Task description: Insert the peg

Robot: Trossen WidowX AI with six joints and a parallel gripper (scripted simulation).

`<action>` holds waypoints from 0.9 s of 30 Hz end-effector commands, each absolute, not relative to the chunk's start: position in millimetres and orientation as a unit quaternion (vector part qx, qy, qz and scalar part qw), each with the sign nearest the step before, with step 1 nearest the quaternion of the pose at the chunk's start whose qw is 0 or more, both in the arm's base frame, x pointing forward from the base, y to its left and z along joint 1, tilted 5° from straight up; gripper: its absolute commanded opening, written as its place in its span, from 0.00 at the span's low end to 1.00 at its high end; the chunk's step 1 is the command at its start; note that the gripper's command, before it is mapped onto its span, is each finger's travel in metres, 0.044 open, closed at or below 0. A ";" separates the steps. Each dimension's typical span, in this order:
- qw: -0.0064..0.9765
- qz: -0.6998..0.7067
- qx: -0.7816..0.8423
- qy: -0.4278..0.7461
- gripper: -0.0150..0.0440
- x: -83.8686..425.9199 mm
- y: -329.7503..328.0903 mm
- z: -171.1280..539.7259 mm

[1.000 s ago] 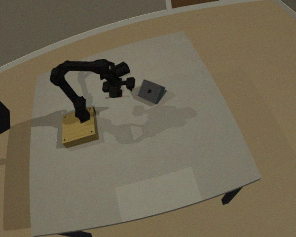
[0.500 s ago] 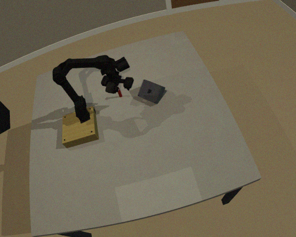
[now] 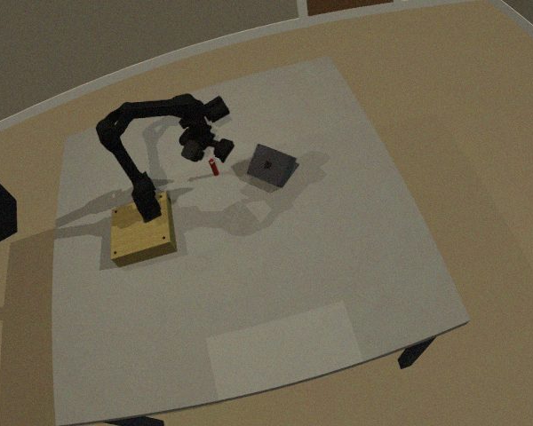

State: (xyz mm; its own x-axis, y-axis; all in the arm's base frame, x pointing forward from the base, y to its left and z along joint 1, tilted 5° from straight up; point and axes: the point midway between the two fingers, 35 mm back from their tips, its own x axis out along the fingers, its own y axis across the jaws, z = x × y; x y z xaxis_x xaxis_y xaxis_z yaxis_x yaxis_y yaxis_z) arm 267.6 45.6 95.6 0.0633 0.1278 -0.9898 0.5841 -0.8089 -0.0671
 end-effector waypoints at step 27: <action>0.146 -0.670 0.699 0.205 1.00 265.8 70.5 64.3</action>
State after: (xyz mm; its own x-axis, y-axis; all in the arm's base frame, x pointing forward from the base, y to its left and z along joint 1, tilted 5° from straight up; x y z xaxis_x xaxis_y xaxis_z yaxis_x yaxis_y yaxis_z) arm 268.2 71.3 71.9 0.0321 0.0976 -0.9947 0.4864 -0.8710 -0.0698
